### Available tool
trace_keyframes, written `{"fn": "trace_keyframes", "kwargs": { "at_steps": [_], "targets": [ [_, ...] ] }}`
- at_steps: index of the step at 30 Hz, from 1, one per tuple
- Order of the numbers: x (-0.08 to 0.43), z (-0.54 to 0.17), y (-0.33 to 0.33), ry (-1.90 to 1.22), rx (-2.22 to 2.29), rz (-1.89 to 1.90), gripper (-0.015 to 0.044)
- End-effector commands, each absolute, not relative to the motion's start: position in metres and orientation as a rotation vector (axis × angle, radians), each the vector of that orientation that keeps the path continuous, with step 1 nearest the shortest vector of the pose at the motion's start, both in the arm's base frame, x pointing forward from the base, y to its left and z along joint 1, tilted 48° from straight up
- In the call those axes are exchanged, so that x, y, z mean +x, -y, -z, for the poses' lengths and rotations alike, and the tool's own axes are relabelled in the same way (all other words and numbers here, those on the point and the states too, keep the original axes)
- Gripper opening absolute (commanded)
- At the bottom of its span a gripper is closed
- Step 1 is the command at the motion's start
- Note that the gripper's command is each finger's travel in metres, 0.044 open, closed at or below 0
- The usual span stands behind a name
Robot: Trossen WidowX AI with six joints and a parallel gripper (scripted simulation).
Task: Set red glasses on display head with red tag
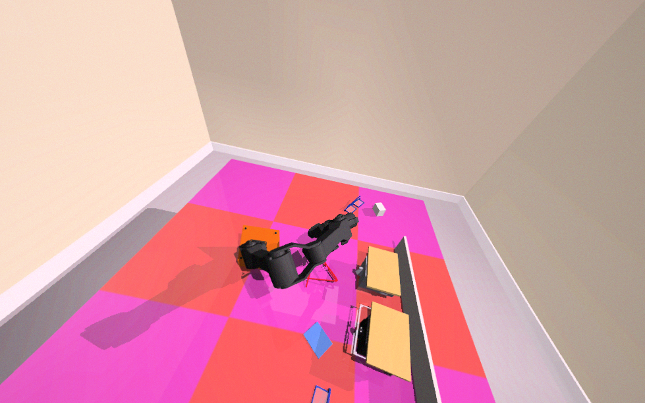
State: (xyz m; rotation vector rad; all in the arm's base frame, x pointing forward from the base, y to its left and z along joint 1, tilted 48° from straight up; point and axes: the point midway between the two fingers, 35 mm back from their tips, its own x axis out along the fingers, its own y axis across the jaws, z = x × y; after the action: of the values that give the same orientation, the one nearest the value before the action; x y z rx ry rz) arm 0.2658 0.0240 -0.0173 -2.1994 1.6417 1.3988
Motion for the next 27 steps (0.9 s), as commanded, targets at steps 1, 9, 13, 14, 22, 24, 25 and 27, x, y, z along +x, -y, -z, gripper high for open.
{"fn": "trace_keyframes", "kwargs": {
  "at_steps": [1, 9, 13, 14, 22, 24, 25, 27],
  "targets": [
    [0.264, 0.023, -0.016, -1.650, -2.204, -1.408, 0.0120],
    [0.265, 0.032, -0.007, -1.651, -2.205, -1.407, 0.0120],
    [0.265, 0.037, -0.002, -1.653, -2.205, -1.406, 0.0120],
    [0.265, 0.038, 0.000, -1.653, -2.205, -1.406, 0.0120],
    [0.265, 0.042, 0.005, -1.655, -2.206, -1.405, 0.0120],
    [0.264, 0.042, 0.005, -1.655, -2.206, -1.405, 0.0120],
    [0.264, 0.042, 0.005, -1.655, -2.206, -1.405, 0.0120],
    [0.264, 0.042, 0.006, -1.655, -2.206, -1.405, 0.0120]
  ]
}}
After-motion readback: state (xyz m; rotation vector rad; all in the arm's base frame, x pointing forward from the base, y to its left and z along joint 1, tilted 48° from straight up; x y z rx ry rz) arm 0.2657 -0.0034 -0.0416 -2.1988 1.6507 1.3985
